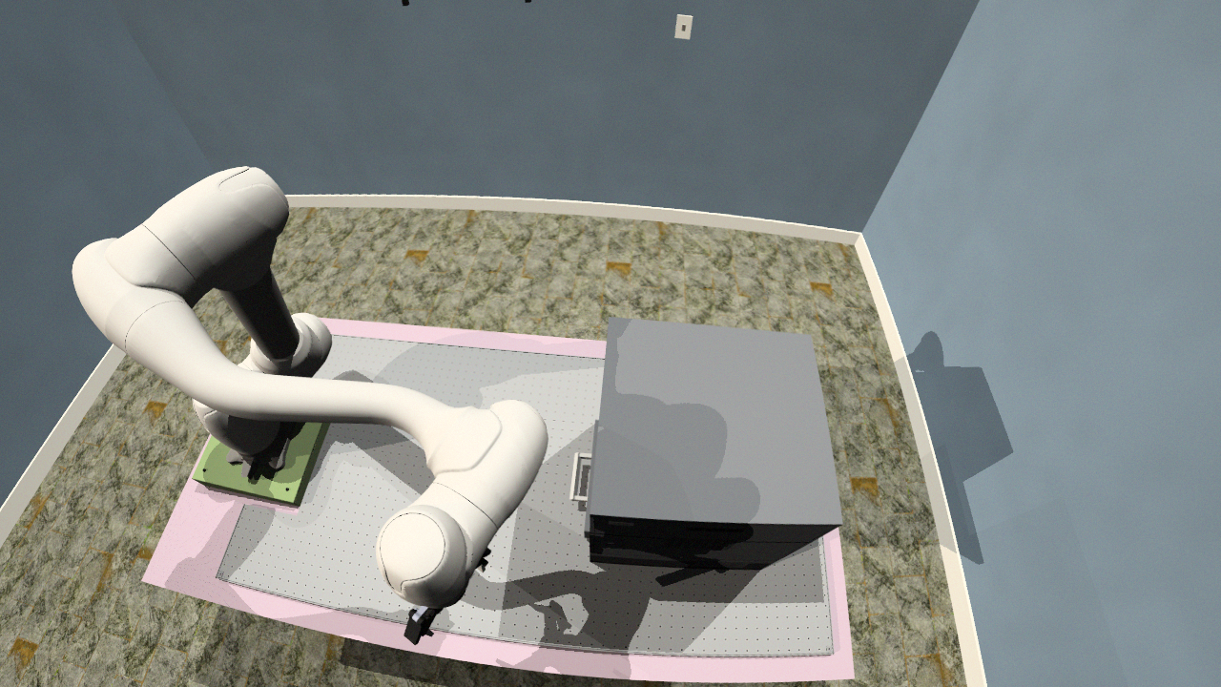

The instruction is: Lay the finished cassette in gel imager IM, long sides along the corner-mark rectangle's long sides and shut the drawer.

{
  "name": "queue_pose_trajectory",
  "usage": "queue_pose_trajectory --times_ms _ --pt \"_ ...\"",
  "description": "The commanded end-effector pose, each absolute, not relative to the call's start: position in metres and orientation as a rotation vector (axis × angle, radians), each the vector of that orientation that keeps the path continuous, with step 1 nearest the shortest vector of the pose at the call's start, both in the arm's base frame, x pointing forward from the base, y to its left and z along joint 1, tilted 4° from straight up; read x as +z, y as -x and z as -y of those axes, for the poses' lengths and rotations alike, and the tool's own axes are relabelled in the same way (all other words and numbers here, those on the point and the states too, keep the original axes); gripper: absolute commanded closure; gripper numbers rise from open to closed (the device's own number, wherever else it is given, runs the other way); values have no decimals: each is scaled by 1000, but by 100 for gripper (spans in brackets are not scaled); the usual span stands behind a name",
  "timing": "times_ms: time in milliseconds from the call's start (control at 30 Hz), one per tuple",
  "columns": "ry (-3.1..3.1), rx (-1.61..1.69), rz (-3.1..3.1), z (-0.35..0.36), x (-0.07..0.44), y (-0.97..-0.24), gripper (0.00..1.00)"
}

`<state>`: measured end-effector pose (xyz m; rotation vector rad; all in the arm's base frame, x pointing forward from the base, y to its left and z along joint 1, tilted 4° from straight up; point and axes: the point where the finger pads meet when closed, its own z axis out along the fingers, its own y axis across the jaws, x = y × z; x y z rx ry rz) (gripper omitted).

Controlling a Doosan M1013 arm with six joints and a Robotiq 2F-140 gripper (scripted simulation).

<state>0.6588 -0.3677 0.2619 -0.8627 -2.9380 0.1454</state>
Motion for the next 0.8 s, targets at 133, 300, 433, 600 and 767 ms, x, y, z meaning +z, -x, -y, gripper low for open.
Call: queue_pose_trajectory --times_ms 133,300,433,600,767 --pt "863 145 2938 368 262 -659 0" --pt "863 145 2938 368 262 -659 0" --pt "863 145 2938 368 262 -659 0" --pt "912 143 2924 363 261 -657 0" --pt "1158 151 2858 338 259 -658 0"
